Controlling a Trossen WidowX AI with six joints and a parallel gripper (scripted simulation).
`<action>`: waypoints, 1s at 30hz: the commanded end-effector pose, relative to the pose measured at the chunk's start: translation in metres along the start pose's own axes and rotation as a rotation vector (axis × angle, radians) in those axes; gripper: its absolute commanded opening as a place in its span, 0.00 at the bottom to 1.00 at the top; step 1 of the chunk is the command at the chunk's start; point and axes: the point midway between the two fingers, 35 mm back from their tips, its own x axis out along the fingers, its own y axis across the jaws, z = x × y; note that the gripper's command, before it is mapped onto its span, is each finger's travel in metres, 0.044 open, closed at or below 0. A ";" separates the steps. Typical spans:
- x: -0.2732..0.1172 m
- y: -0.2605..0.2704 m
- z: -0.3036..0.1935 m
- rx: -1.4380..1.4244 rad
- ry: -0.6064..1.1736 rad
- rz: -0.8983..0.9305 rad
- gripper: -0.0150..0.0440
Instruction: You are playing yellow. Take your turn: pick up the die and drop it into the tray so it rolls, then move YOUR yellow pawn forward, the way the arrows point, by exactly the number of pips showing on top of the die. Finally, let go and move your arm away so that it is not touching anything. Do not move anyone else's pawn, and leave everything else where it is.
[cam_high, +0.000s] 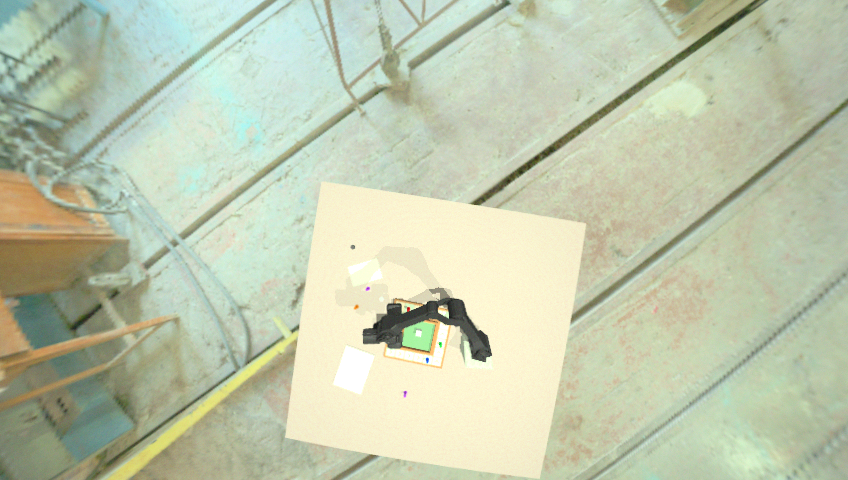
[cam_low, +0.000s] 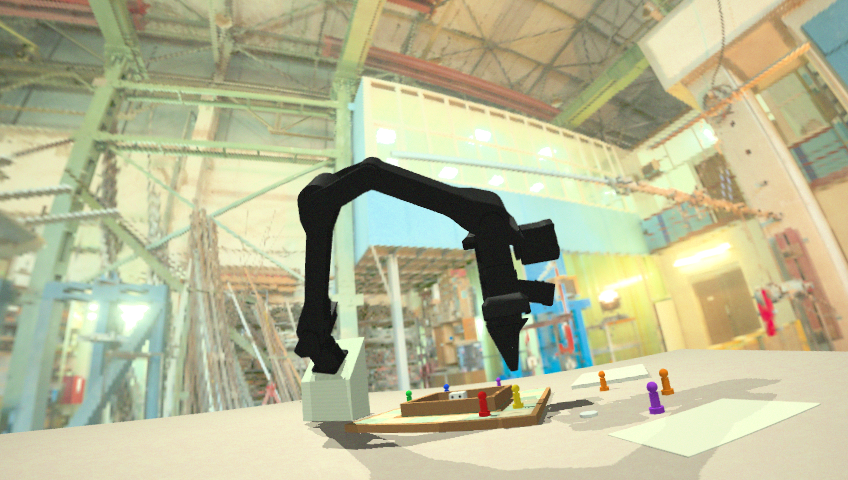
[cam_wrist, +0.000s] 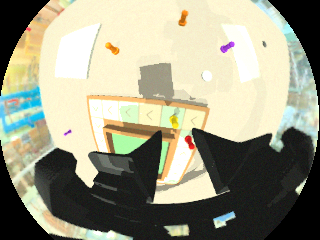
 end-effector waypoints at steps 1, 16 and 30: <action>0.007 -0.001 -0.001 -0.002 0.005 -0.004 0.59; 0.031 -0.001 -0.001 -0.002 0.005 -0.003 0.59; 0.047 -0.002 -0.002 -0.002 0.005 -0.006 0.50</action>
